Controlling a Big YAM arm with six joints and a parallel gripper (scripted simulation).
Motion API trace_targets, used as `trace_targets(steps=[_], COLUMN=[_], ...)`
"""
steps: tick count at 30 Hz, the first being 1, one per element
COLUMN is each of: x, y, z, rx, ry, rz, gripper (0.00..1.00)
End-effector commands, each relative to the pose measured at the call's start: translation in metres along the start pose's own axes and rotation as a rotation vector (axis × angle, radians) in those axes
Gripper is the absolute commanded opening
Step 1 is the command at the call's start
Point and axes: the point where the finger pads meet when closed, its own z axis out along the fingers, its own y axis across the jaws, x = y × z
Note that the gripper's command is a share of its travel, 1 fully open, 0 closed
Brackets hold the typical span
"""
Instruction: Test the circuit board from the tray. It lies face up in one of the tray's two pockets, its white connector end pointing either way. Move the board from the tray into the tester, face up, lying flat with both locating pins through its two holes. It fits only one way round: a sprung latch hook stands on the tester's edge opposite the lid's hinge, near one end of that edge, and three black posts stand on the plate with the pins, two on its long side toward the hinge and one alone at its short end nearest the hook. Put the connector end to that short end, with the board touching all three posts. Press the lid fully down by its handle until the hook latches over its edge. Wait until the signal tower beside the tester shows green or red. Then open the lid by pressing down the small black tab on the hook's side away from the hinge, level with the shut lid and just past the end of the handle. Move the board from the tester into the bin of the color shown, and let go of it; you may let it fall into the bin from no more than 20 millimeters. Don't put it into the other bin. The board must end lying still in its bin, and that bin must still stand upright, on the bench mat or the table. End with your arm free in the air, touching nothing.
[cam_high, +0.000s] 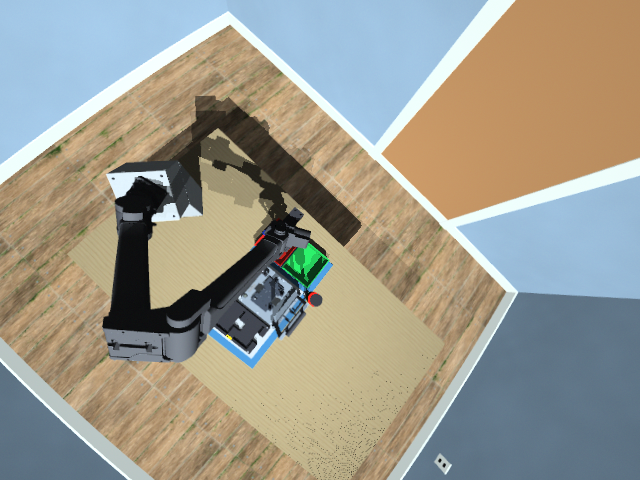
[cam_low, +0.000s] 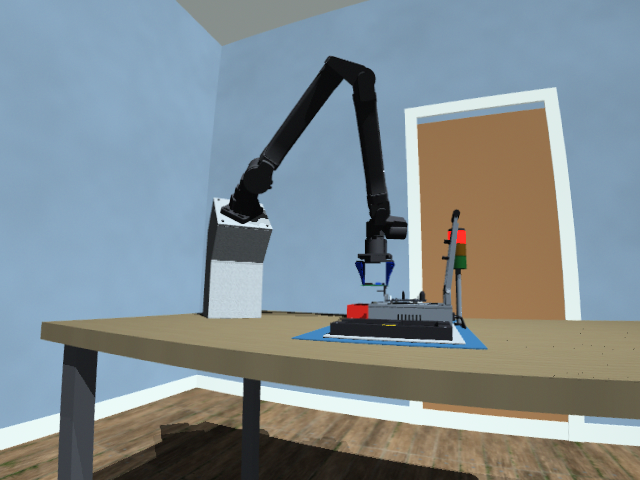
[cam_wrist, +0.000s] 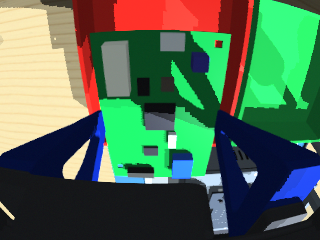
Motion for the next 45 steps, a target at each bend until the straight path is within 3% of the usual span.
trace_targets(steps=[1,30,32,33,35,41,45], x=[-0.001,0.001,0.001,0.000,0.001,0.002,0.000], y=[-0.013,-0.008,-0.008,-0.016,-0.007,-0.004,-0.012], z=[0.006,0.082,0.082,0.077,0.088,0.094,0.088], rx=[0.015,0.009,0.009,0.026,0.008,0.004,0.021], ry=[-0.005,-0.004,-0.004,-0.011,-0.004,-0.002,-0.009], rz=[0.017,0.010,0.010,0.016,0.010,0.006,0.013], gripper=[0.72,0.72,0.72,0.72,0.72,0.72,0.72])
